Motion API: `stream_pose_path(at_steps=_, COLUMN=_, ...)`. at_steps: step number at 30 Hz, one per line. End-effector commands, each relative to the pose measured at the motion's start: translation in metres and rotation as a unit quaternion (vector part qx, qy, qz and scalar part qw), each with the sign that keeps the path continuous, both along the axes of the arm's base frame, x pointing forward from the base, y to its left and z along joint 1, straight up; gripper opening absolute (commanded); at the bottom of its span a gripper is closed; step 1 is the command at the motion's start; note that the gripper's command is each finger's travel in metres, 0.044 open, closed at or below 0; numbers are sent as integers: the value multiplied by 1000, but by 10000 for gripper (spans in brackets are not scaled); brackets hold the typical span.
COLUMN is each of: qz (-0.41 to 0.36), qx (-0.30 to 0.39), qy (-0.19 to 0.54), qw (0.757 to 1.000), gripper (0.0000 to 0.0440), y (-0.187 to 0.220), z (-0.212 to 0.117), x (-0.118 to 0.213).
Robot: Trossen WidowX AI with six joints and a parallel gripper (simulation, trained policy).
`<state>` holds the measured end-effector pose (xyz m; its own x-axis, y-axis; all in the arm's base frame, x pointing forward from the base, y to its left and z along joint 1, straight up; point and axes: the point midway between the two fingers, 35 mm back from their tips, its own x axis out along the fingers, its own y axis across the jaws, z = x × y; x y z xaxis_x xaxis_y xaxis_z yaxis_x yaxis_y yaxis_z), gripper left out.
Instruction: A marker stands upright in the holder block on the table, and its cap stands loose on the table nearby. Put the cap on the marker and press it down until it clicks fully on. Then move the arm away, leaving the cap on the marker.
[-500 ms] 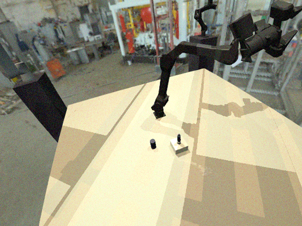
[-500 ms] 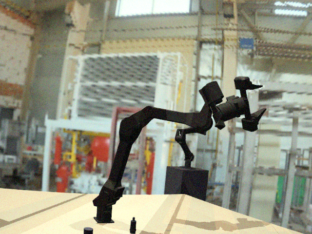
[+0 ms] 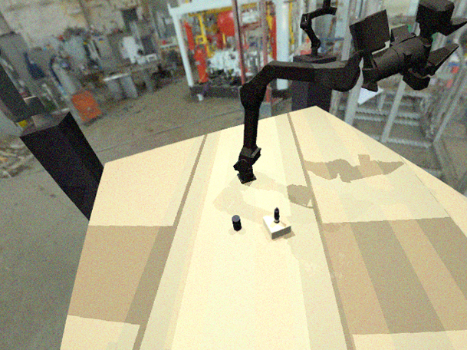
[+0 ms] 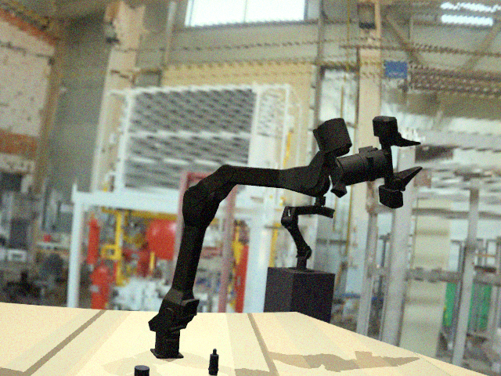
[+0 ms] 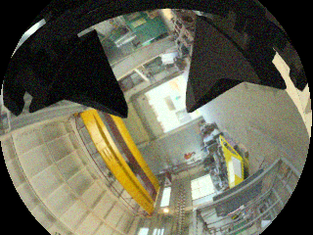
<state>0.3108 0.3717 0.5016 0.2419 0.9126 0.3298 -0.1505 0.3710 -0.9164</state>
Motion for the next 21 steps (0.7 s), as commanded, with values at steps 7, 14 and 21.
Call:
stream_pose_path(at_steps=7, qz=-9, qx=-41, qy=24, qw=999, gripper=276, y=-25, z=2, x=-2)
stream_pose_path(at_steps=14, qz=-18, qx=-67, qy=46, qw=997, gripper=297, y=-42, z=-1, x=-3)
stream_pose_path(at_steps=21, qz=-27, qx=-92, qy=68, qw=993, gripper=316, y=-59, z=-6, x=-4)
